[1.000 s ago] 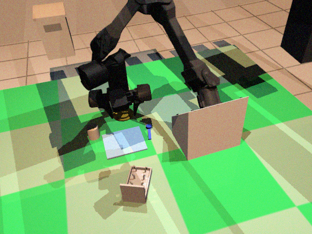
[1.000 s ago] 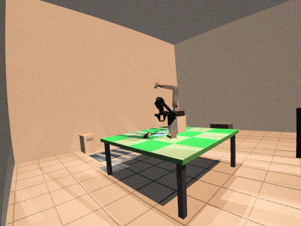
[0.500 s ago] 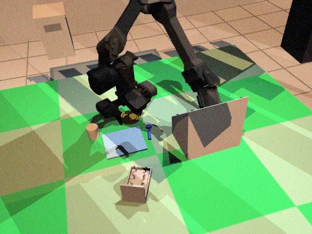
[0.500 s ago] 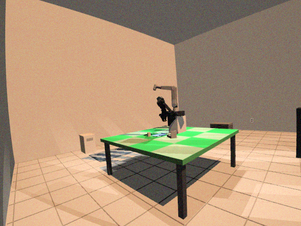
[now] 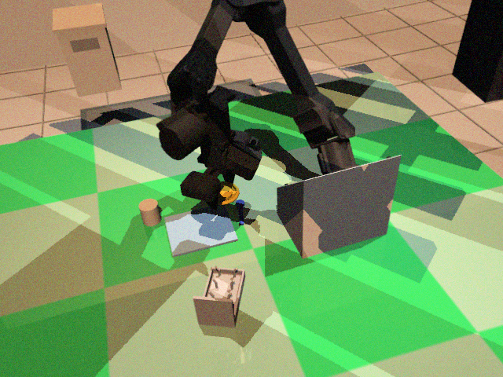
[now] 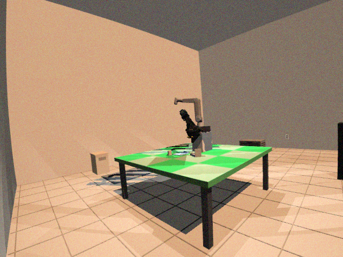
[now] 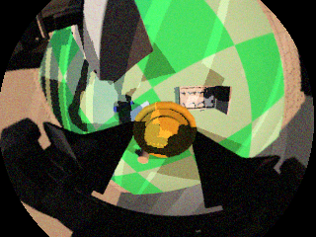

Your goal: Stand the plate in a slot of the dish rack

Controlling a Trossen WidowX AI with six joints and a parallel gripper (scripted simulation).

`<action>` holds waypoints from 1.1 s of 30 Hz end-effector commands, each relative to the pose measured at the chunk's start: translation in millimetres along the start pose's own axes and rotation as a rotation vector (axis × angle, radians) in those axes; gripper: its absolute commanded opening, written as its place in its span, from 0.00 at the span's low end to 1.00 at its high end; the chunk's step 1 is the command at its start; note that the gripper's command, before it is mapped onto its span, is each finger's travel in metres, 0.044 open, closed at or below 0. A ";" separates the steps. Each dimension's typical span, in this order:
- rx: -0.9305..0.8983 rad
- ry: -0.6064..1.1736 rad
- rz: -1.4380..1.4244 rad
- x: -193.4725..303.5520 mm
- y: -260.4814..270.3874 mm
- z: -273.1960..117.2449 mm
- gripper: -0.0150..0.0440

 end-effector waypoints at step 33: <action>0.120 -0.467 0.051 -6.3 3.1 76.8 0.25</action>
Point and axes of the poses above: the point midway between the two fingers, 35 mm back from their tips, its own z axis out along the fingers, its own y axis across the jaws, x = y × z, the point moved 7 cm from there along -z, back along the fingers, and after that the axes turned 4 degrees about z, right-handed, at the moved point
